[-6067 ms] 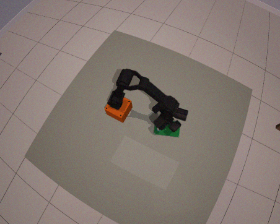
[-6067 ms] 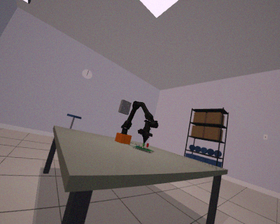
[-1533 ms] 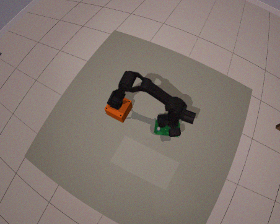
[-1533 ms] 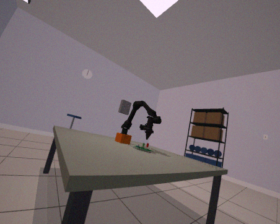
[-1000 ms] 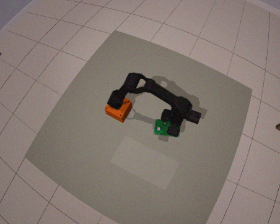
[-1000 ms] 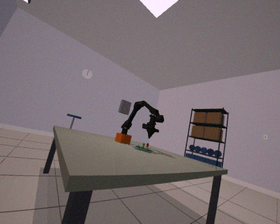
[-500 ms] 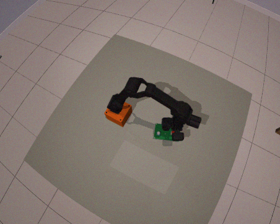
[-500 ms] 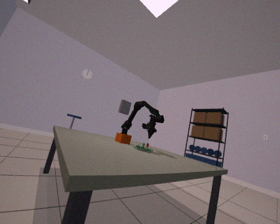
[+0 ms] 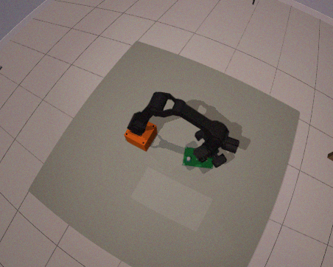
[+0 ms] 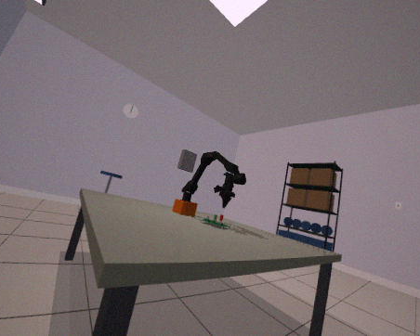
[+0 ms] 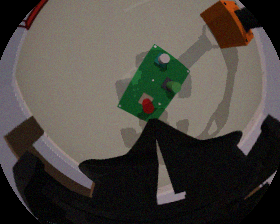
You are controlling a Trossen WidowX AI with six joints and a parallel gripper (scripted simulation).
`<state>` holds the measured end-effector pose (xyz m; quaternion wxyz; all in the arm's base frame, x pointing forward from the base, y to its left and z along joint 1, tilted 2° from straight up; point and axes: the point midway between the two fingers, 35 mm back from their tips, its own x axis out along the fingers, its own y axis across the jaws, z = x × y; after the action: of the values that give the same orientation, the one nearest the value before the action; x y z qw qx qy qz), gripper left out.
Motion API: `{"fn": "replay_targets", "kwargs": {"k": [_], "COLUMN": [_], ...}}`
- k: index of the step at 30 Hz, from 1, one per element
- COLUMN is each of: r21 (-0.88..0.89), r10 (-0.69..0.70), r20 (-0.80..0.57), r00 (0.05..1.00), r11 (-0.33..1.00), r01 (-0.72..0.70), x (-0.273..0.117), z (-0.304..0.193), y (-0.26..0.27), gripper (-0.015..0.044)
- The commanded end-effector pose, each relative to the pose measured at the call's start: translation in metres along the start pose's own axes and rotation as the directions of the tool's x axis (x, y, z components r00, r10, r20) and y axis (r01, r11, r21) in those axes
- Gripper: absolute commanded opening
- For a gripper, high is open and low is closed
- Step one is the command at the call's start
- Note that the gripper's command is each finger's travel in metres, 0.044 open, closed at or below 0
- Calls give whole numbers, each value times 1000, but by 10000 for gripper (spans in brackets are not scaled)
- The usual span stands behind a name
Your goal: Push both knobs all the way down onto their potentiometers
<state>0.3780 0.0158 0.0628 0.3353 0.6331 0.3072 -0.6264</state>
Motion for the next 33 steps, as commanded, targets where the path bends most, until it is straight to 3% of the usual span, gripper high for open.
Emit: {"fn": "replay_targets", "kwargs": {"k": [1, 16, 33], "r21": [-137, -612, -948], "r10": [-1, -1, -1], "r20": [-3, -4, -4], "r00": [1000, 1000, 1000], "r11": [991, 791, 318], "r01": [1, -1, -4], "x": [1, 3, 4], "z": [-1, -1, 0], "y": [0, 0, 0], "gripper": [0, 0, 0]}}
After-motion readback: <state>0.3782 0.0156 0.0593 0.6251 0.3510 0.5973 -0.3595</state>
